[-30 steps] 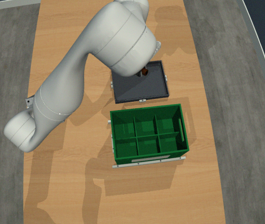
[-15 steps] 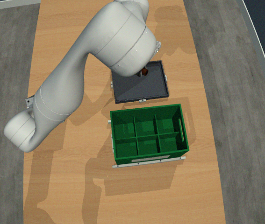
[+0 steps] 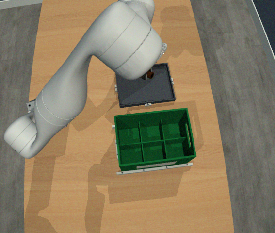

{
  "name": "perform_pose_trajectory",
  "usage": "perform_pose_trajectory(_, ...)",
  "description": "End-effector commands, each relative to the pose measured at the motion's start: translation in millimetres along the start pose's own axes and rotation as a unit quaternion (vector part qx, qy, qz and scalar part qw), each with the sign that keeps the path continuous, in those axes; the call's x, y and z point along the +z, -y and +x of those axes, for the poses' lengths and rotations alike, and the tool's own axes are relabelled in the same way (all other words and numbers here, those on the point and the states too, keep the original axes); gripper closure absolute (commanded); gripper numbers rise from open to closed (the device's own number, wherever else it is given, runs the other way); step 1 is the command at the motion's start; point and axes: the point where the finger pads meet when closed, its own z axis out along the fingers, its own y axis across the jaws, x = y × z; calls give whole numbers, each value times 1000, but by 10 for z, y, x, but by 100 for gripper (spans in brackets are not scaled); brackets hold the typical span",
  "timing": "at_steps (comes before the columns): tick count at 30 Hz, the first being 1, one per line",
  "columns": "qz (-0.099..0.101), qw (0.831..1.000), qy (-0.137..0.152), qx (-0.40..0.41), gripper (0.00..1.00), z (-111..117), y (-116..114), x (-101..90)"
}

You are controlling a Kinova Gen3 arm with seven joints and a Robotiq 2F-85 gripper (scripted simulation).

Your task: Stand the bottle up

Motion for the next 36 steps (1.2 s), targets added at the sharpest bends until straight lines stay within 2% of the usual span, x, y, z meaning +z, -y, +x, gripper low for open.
perform_pose_trajectory(1, 1, 1000, 0, 0, 100, 1, 5, -8)
perform_pose_trajectory(12, 0, 1000, -10, 0, 100, -2, 3, -5)
perform_pose_trajectory(36, 0, 997, -79, 0, 100, -6, 3, -9)
